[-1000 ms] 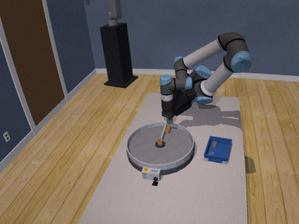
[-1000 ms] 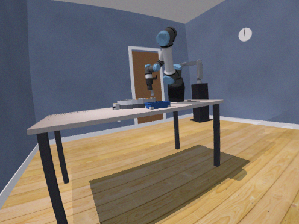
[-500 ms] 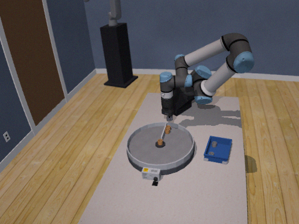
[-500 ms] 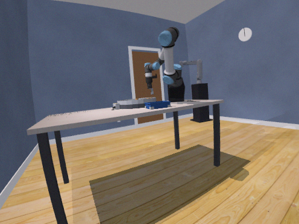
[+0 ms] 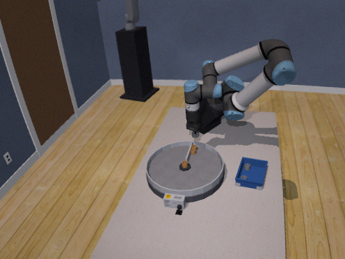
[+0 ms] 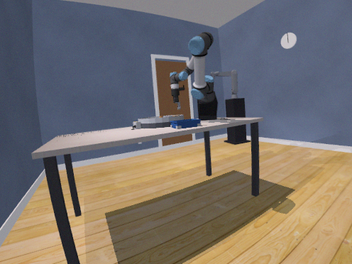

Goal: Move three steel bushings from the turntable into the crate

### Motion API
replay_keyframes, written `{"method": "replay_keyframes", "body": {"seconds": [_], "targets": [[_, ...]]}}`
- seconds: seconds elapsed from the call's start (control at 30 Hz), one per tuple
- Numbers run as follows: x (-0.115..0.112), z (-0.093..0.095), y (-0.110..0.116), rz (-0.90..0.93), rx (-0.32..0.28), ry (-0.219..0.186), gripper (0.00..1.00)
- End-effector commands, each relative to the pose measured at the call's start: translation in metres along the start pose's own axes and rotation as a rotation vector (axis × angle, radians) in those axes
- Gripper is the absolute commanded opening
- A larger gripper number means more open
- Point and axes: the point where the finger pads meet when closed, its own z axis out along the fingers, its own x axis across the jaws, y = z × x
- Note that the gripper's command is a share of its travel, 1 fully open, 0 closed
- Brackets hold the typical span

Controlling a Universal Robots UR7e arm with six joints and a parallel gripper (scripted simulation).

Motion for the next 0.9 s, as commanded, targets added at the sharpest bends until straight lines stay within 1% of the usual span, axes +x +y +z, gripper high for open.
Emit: {"method": "replay_keyframes", "body": {"seconds": [0.0, 0.07, 0.23, 0.63, 0.8, 0.87], "targets": [[0.0, -0.001, 0.0, 0.0, -0.001, 0.0, 0.0], [0.0, -0.001, 0.0, 0.0, -0.001, 0.0, 0.0], [0.056, -0.001, 0.002, 0.0, -0.001, 0.0, 0.0], [0.056, -0.001, 0.002, 0.0, -0.001, 0.0, 0.0], [0.112, 0.0, 0.003, 0.0, -0.001, 0.0, 0.0], [0.112, 0.0, 0.003, 0.0, -0.001, 0.0, 0.0]]}}
